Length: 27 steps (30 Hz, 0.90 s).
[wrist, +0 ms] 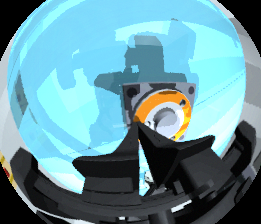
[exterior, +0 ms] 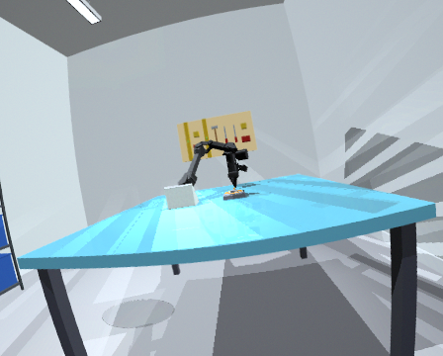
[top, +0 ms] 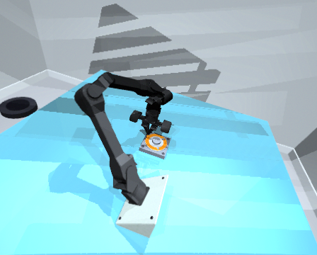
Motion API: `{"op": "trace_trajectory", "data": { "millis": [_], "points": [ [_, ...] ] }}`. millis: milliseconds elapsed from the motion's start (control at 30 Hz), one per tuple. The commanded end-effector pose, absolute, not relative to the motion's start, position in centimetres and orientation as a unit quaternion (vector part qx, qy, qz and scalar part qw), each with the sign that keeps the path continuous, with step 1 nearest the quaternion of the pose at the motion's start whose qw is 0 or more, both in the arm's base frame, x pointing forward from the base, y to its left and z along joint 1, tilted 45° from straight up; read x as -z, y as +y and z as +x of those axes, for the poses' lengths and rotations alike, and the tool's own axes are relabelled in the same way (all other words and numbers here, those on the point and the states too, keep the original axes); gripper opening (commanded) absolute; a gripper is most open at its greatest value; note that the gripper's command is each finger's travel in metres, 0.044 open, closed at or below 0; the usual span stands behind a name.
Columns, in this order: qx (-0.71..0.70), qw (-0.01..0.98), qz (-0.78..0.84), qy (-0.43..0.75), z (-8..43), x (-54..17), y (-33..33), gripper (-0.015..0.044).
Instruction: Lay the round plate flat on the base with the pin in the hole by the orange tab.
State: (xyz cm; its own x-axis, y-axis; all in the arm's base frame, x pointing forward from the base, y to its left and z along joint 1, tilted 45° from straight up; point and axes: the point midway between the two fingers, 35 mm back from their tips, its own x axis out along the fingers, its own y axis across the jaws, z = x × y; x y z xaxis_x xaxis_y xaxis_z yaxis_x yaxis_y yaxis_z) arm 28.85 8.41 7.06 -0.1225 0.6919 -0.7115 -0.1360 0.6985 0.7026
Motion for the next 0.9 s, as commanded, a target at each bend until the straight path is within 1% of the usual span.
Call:
{"op": "trace_trajectory", "data": {
  "millis": [0, 300, 867],
  "points": [
    [-0.329, 0.631, 0.205, 0.672, 28.9, -7.8, 7.8, 0.0000],
    [-0.329, 0.631, 0.205, 0.673, 29.3, -10.5, 5.2, 0.0000],
    [-0.328, 0.630, 0.208, 0.672, 29.2, -10.0, 5.7, 0.0000]
  ]
}}
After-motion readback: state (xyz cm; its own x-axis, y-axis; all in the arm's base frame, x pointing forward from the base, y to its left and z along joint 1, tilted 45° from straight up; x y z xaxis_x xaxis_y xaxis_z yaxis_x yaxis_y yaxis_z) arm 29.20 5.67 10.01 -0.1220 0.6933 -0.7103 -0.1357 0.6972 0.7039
